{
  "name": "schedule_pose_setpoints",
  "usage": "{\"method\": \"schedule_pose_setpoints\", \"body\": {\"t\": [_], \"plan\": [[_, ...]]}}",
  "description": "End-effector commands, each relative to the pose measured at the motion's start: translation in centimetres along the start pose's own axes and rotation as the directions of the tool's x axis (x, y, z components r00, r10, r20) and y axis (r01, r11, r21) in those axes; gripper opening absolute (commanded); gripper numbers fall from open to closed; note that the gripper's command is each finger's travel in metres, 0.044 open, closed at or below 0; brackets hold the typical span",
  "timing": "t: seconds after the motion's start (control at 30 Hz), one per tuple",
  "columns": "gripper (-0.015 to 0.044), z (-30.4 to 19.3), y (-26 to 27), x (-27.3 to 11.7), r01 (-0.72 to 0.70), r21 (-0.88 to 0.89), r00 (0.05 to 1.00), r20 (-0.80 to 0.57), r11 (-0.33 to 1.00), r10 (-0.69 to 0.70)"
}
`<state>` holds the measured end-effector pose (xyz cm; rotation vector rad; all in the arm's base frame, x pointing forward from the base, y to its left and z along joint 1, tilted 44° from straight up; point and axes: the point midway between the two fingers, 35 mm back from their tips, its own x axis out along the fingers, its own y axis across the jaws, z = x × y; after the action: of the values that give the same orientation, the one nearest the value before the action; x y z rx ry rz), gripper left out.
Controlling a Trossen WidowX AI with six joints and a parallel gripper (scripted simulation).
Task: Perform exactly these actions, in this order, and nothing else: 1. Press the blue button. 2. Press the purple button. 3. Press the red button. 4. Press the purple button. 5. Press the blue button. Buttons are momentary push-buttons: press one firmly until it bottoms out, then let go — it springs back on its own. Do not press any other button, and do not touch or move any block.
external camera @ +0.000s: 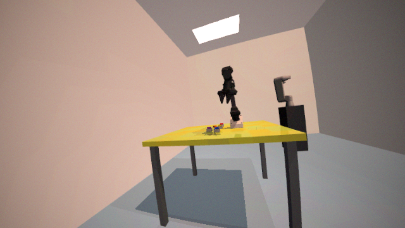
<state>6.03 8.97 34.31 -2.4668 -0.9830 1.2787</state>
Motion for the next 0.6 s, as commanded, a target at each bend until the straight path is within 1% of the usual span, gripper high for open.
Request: {"method": "schedule_pose_setpoints", "body": {"t": [0.0, 0.07, 0.13, 0.2, 0.27, 0.33, 0.43, 0.5, 0.57], "plan": [[0.04, 0.0, 0.0, 0.1, -0.005, 0.014, 1.0, 0.003, 1.0, 0.005], [0.04, 0.3, 0.1, 0.9, -0.046, 0.129, 0.999, 0.026, 0.991, 0.042], [0.04, 0.7, 0.4, 2.1, -0.109, 0.302, 0.993, 0.065, 0.947, 0.094], [0.04, 1.0, 0.7, 3.3, -0.173, 0.469, 0.985, 0.108, 0.866, 0.138], [0.04, 1.2, 1.2, 4.5, -0.23, 0.622, 0.973, 0.153, 0.748, 0.173], [0.04, 1.3, 1.8, 5.6, -0.279, 0.753, 0.96, 0.198, 0.596, 0.198], [0.04, 1.5, 2.9, 7.3, -0.325, 0.893, 0.939, 0.266, 0.313, 0.216], [0.04, 1.5, 3.7, 8.2, -0.334, 0.937, 0.927, 0.308, 0.099, 0.215], [0.04, 1.5, 4.5, 9.1, -0.326, 0.937, 0.916, 0.345, -0.123, 0.203]]}}
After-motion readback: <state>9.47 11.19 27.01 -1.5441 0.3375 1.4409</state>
